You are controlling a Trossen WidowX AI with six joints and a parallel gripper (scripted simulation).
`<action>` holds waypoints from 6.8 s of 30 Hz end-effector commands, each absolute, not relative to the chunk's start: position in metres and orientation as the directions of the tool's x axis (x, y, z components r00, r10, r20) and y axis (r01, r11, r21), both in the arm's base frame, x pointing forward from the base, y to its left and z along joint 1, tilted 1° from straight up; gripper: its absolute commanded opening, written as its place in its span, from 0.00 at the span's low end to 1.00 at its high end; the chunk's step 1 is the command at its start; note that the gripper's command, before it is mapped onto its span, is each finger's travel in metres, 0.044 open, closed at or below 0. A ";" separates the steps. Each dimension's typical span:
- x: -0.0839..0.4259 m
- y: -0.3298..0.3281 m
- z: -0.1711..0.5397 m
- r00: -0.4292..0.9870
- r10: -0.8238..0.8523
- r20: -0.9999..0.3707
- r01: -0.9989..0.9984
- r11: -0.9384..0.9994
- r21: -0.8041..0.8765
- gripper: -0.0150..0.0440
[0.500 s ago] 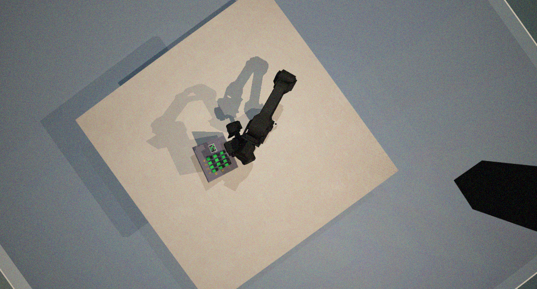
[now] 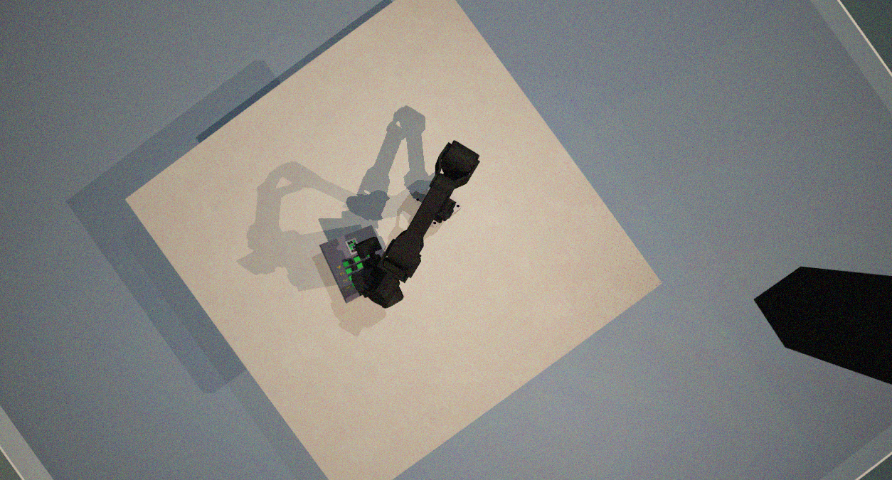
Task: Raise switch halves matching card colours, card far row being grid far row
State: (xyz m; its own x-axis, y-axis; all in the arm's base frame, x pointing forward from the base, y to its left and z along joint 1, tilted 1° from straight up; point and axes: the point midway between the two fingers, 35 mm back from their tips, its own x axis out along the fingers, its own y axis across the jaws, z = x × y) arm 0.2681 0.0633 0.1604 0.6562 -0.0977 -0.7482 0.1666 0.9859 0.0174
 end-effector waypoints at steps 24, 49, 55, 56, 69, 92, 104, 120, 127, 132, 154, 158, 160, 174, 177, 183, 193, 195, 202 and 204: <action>0.314 0.063 0.123 0.651 -0.087 -0.754 0.161 0.987 0.026 0.25; 0.320 0.062 0.117 0.651 -0.087 -0.754 0.161 0.987 0.026 0.25; 0.320 0.062 0.117 0.651 -0.087 -0.754 0.161 0.987 0.026 0.25; 0.320 0.062 0.116 0.651 -0.087 -0.754 0.161 0.987 0.026 0.25; 0.321 0.062 0.115 0.651 -0.087 -0.754 0.161 0.987 0.026 0.25; 0.323 0.062 0.113 0.652 -0.087 -0.754 0.161 0.987 0.026 0.25; 0.303 0.066 0.137 0.660 -0.090 -0.746 0.164 0.986 0.026 0.25; 0.268 0.048 0.140 0.672 -0.091 -0.735 0.161 0.987 0.025 0.25; 0.285 0.045 0.120 0.687 -0.095 -0.720 0.161 0.987 0.024 0.25; 0.291 0.044 0.113 0.688 -0.095 -0.720 0.161 0.987 0.024 0.25; 0.301 0.043 0.102 0.688 -0.095 -0.719 0.161 0.987 0.024 0.25; 0.301 0.043 0.102 0.688 -0.095 -0.719 0.161 0.987 0.024 0.25; 0.301 0.043 0.102 0.688 -0.095 -0.719 0.161 0.987 0.024 0.25; 0.302 0.043 0.102 0.688 -0.095 -0.719 0.161 0.987 0.024 0.25; 0.302 0.043 0.101 0.688 -0.095 -0.719 0.161 0.987 0.024 0.25; 0.303 0.043 0.101 0.688 -0.095 -0.719 0.161 0.987 0.024 0.25; 0.304 0.043 0.100 0.688 -0.095 -0.719 0.161 0.987 0.024 0.25; 0.304 0.043 0.100 0.688 -0.095 -0.719 0.161 0.987 0.024 0.25; 0.304 0.043 0.099 0.688 -0.095 -0.719 0.161 0.987 0.024 0.25; 0.305 0.043 0.099 0.688 -0.095 -0.719 0.161 0.987 0.024 0.25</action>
